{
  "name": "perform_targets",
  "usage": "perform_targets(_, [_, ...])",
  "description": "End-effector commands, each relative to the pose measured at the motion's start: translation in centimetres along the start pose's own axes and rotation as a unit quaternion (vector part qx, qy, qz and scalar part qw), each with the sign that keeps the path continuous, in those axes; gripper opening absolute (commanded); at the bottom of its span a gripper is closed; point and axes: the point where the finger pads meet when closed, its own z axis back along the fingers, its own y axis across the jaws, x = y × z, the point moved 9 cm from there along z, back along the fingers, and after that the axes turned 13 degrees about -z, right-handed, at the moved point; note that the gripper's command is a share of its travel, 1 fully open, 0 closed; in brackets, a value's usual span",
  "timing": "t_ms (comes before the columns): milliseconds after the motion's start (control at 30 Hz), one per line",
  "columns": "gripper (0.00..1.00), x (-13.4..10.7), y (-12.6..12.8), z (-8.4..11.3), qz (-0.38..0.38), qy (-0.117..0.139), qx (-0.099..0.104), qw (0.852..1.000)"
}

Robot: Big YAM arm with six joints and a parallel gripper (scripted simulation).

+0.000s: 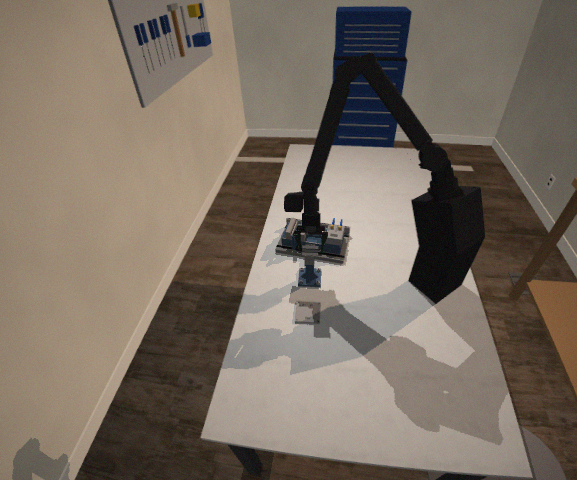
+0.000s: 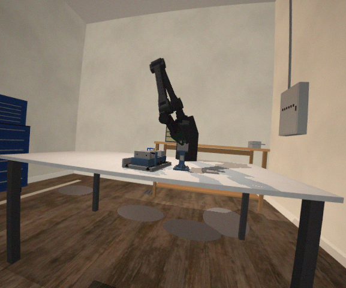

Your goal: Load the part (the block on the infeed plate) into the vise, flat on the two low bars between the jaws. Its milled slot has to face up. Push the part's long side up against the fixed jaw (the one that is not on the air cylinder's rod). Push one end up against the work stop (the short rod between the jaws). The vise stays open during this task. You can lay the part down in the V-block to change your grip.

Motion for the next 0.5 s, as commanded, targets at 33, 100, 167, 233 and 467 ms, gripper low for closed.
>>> perform_targets(33, [0.81,1.47,-0.52,0.99,0.004,0.009,-0.02,1.0])
perform_targets(100, [0.81,1.62,-0.48,0.98,0.004,0.017,-0.022,1.0])
perform_targets(167, [0.81,1.79,-0.52,1.0,0.004,0.025,-0.025,0.999])
perform_targets(233, [0.81,1.95,-0.51,0.99,0.003,0.034,-0.028,0.999])
perform_targets(467, [0.81,2.01,-0.67,1.1,-0.001,0.057,-0.036,0.998])
